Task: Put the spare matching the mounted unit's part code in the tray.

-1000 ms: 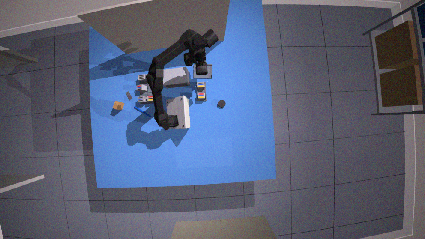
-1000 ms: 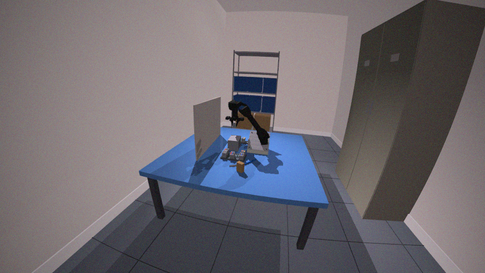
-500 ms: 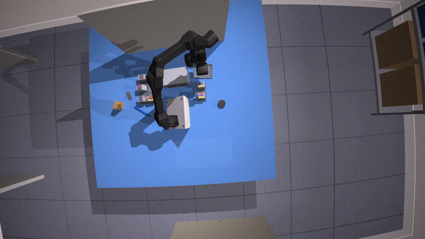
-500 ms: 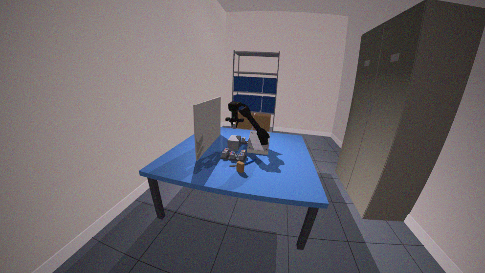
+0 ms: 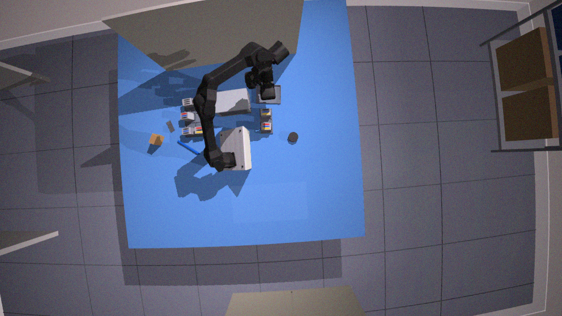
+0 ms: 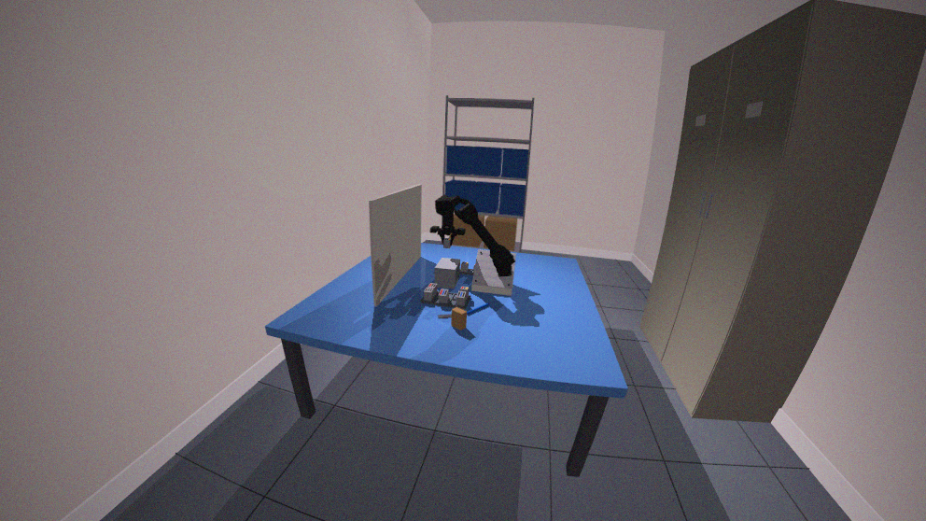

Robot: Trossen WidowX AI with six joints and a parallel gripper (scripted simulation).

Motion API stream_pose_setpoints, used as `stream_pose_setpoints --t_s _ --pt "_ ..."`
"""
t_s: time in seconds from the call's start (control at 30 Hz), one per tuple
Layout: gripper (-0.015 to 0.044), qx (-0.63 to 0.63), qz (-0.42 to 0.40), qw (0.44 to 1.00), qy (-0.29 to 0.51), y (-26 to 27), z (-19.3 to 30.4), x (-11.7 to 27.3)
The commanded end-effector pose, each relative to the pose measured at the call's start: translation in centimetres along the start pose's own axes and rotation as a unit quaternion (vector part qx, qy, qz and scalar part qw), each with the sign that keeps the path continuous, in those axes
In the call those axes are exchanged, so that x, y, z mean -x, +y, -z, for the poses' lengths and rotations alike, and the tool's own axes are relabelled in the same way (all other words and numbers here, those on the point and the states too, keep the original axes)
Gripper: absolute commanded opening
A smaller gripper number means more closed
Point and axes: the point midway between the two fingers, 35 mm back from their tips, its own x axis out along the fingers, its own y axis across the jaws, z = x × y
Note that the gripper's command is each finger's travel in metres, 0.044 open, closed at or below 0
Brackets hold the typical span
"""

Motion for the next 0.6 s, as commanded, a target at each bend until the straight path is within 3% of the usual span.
stream_pose_setpoints --t_s 0.0,0.57 --pt "0.0000 -0.003 0.002 1.000 -0.001 -0.1 0.0 -0.3" --pt "0.0000 -0.003 0.002 1.000 0.000 -0.2 0.1 -1.7"
